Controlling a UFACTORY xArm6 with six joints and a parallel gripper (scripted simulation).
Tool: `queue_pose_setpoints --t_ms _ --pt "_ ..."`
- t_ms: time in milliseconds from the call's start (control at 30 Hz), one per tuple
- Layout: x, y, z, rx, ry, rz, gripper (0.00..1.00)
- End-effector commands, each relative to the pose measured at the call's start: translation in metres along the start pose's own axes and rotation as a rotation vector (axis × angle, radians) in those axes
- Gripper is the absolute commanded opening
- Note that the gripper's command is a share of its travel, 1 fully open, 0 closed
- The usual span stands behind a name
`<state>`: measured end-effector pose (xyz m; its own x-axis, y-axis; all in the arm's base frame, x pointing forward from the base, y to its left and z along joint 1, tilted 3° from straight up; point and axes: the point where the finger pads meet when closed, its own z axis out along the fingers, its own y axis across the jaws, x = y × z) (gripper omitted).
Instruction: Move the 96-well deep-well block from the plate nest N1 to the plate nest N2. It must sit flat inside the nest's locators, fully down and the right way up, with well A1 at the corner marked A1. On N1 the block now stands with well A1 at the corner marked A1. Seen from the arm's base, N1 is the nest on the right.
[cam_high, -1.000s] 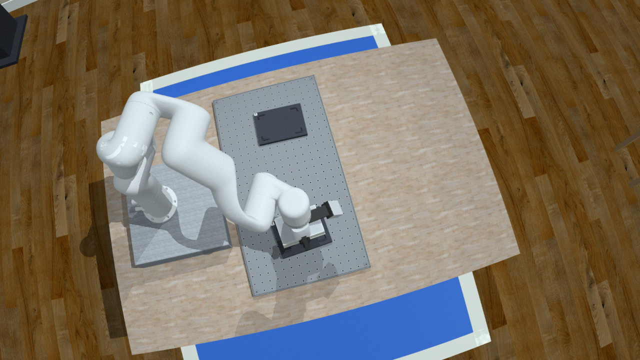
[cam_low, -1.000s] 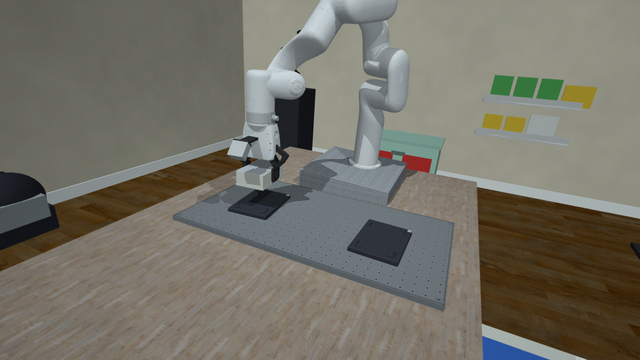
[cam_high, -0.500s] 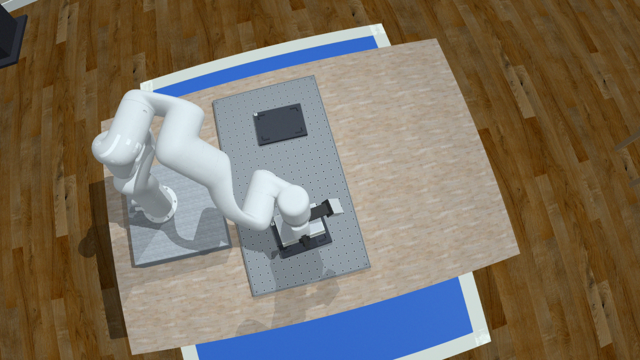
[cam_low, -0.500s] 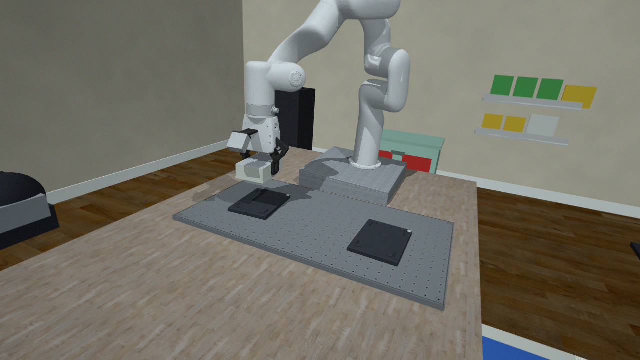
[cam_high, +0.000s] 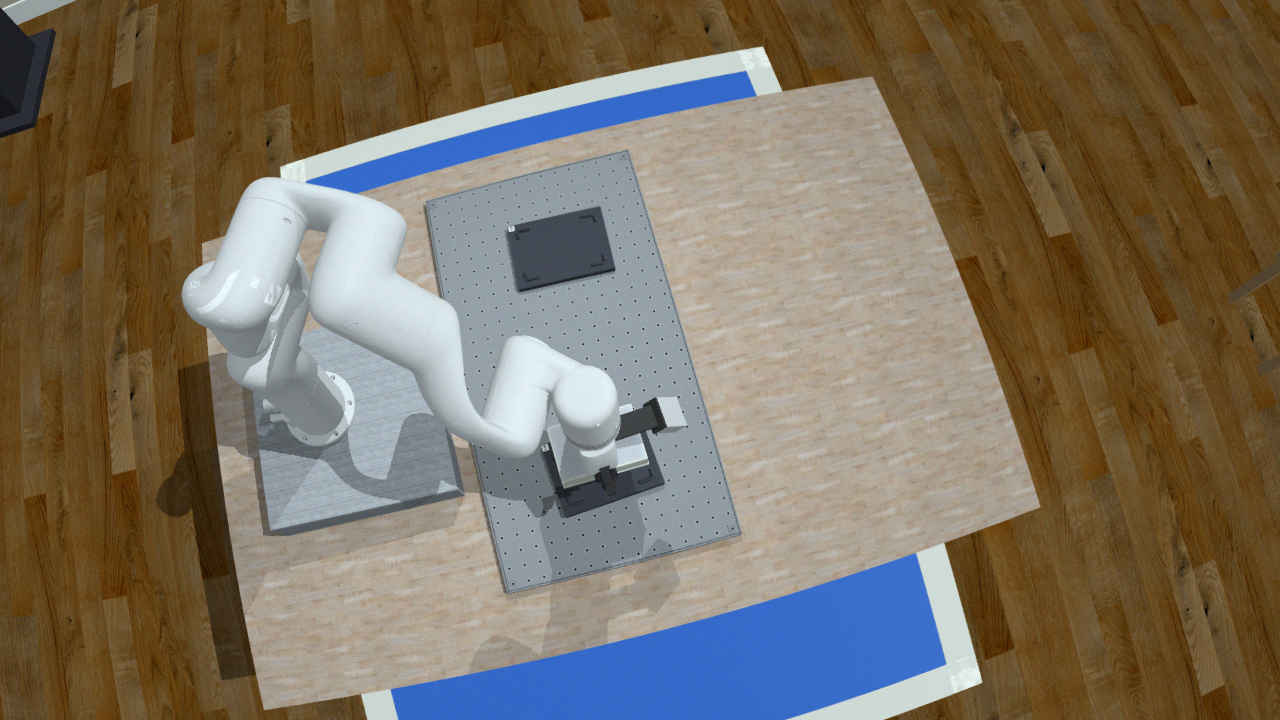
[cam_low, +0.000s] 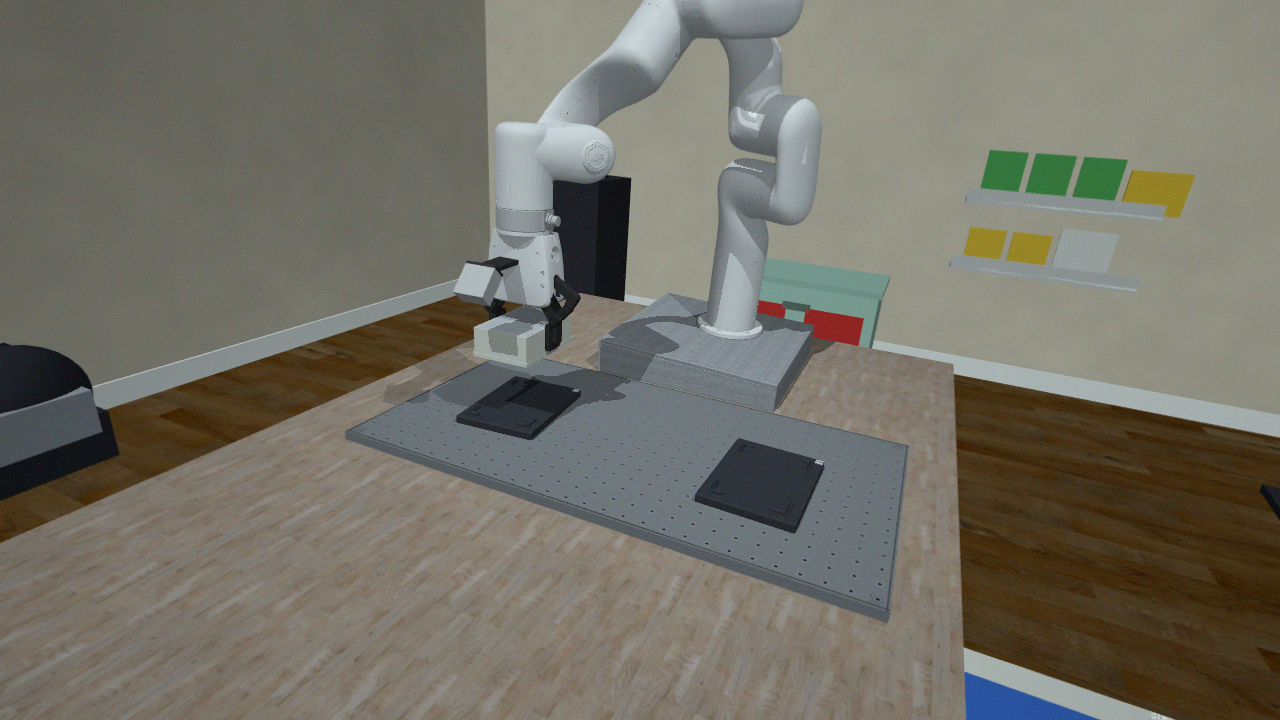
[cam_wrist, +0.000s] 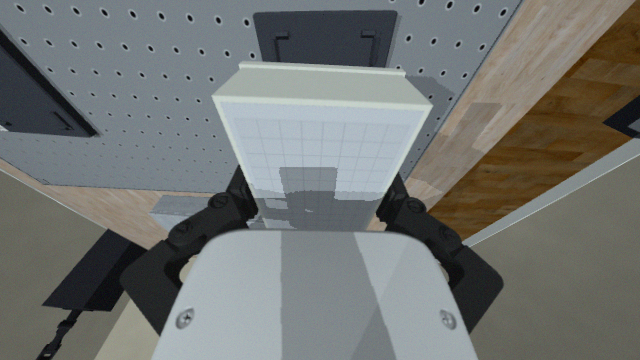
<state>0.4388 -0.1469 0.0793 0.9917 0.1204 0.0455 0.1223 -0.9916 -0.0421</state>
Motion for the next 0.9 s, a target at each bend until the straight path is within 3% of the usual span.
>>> queue_pose_setpoints --t_ms 0,867 --pt "0.003 -0.014 -0.002 -0.005 0.003 0.061 0.0" --pt "0.009 -0.087 -0.001 -0.004 0.003 0.061 0.0"
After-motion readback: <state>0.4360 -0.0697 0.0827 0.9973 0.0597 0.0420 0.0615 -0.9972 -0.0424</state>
